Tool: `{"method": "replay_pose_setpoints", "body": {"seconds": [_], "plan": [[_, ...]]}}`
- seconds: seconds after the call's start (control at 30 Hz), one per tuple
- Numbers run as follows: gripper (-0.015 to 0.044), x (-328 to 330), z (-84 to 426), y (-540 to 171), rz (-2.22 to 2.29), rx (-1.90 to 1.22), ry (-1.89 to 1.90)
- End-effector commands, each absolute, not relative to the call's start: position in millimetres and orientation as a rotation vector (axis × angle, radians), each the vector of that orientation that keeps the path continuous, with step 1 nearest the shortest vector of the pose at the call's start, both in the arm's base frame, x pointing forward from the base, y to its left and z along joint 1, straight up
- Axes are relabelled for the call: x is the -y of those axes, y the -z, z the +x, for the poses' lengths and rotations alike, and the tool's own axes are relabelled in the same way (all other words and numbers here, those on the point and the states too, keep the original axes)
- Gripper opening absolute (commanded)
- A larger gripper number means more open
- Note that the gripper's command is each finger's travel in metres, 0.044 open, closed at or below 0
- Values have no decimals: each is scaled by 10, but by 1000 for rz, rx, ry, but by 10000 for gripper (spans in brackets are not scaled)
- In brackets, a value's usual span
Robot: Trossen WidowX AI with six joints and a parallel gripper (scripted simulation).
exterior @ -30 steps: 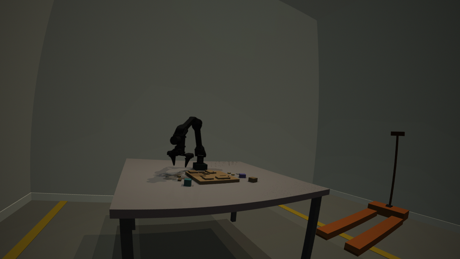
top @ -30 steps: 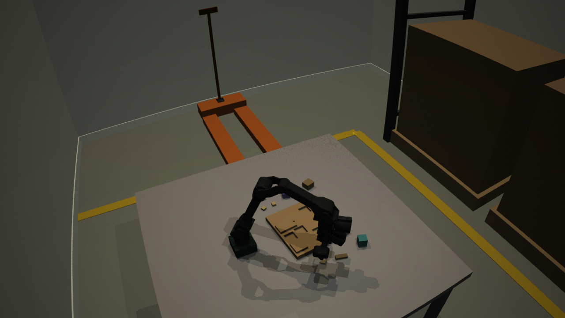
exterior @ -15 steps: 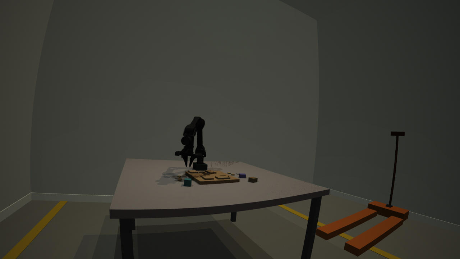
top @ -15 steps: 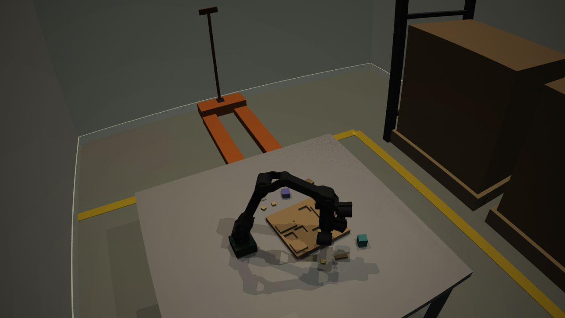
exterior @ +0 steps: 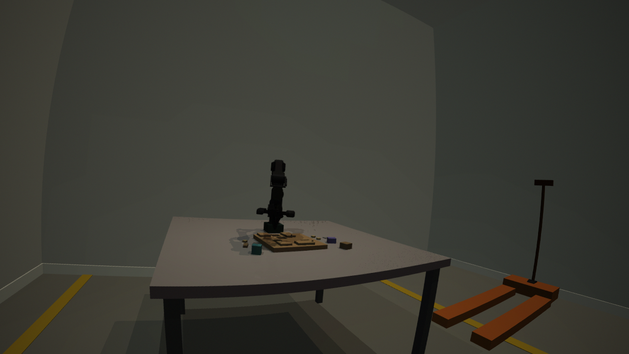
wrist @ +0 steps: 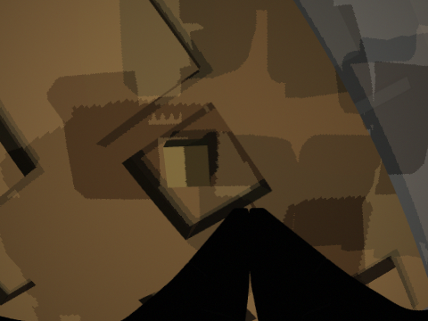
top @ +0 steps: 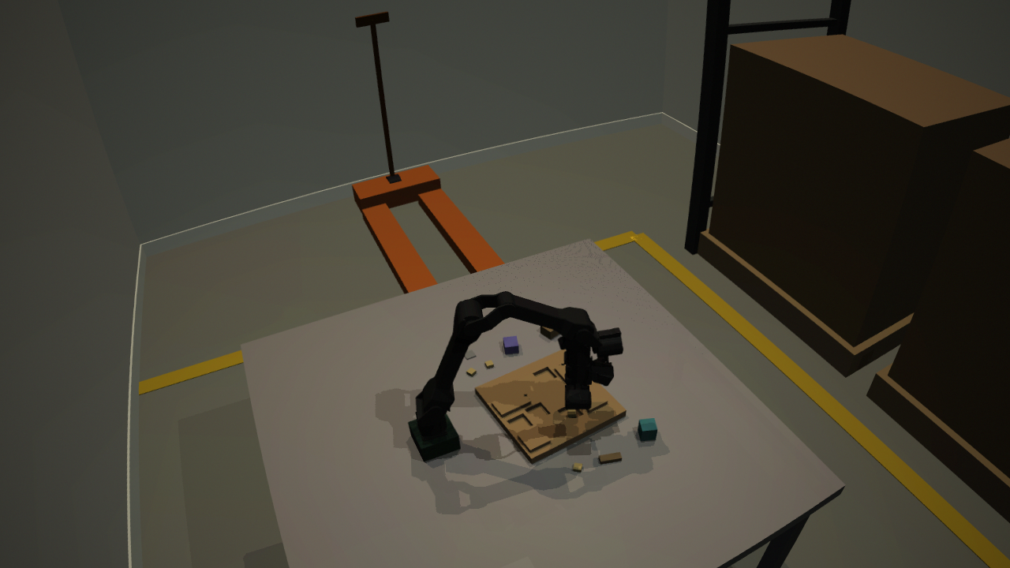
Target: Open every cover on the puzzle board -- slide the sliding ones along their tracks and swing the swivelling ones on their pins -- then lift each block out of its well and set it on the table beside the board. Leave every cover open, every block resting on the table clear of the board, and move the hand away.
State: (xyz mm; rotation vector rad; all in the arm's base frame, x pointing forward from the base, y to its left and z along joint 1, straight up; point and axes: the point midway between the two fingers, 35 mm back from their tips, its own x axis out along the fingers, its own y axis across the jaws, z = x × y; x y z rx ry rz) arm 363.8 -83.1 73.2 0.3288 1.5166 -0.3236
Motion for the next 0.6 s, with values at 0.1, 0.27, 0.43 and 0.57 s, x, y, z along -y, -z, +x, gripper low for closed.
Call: {"method": "replay_pose_setpoints", "body": {"seconds": [0.1, 0.27, 0.43, 0.57], "plan": [[0, 560, 3642, -726, 306, -1522, 297], [0, 562, 3652, -619, 306, -1522, 297], [0, 562, 3660, -389, 306, -1522, 297], [0, 568, 3662, -233, 306, -1522, 297]]}}
